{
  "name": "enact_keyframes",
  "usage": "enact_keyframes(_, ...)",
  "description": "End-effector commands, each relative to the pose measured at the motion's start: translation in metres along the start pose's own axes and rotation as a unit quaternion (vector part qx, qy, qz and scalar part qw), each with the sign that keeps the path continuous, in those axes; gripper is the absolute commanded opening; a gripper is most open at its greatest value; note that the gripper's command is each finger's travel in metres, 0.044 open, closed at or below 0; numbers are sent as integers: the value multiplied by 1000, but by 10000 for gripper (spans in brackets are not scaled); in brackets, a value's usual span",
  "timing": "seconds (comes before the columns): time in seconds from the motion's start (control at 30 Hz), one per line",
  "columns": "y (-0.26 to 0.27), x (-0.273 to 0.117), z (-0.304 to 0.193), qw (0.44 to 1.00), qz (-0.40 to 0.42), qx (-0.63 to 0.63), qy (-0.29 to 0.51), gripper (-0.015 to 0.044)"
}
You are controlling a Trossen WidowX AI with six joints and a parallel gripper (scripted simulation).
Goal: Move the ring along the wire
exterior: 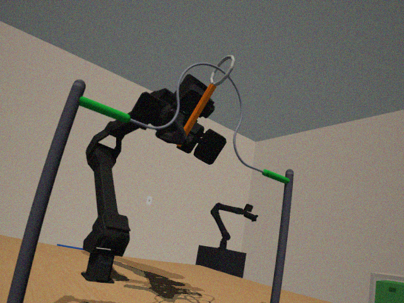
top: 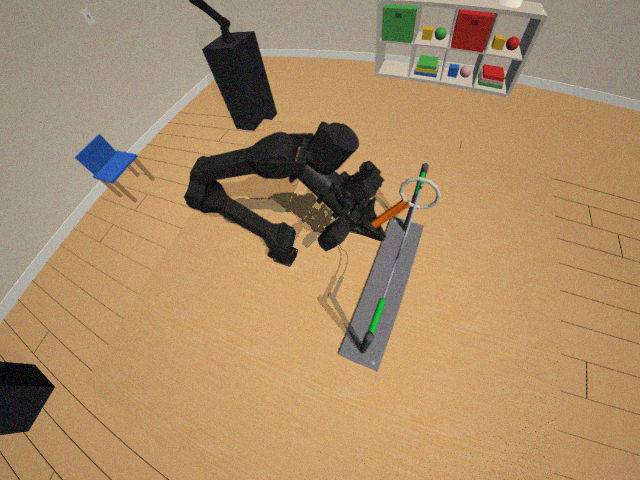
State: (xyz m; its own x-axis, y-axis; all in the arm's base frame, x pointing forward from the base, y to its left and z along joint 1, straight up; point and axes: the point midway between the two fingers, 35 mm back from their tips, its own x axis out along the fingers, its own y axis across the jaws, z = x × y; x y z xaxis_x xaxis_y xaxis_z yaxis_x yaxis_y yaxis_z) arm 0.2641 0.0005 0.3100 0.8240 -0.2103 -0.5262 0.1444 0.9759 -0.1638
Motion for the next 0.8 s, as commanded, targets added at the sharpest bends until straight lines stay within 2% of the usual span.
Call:
enact_keyframes(0.0,-4,0,0,999,-19,-28,-5,-150)
enact_keyframes(0.77,-22,0,4,977,-117,-175,-26,-150)
